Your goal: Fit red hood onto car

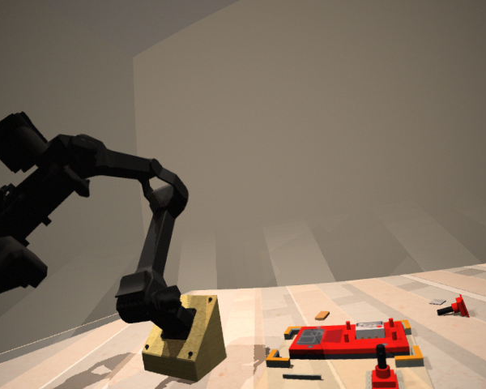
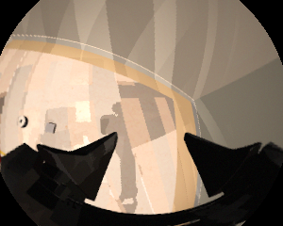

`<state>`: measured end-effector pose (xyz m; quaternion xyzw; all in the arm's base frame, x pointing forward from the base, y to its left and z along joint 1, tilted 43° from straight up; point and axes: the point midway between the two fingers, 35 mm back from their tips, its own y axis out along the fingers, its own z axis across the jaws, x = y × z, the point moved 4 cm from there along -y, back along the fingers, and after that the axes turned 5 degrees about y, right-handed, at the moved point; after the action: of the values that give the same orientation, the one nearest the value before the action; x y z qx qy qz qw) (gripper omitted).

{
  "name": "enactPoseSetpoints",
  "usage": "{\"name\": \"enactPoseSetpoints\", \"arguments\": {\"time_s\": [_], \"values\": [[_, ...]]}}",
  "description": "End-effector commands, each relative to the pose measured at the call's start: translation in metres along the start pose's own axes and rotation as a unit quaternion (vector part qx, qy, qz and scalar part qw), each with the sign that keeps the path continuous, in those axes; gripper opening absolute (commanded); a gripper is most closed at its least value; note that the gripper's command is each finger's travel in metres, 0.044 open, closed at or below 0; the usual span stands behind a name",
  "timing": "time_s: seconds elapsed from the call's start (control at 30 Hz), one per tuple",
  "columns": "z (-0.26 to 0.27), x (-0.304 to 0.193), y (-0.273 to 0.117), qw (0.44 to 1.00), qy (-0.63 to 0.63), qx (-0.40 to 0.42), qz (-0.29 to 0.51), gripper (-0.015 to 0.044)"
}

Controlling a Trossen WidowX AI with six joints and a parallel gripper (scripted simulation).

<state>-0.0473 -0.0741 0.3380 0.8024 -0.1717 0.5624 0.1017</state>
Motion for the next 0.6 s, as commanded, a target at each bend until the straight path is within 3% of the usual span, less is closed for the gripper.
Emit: {"name": "enactPoseSetpoints", "arguments": {"time_s": [0.0, 0.57], "values": [[0.0, 0.0, 0.0, 1.0, -0.001, 0.001, 0.001, 0.044], [0.095, 0.043, 0.053, 0.959, -0.165, 0.221, 0.064, 0.044]]}}
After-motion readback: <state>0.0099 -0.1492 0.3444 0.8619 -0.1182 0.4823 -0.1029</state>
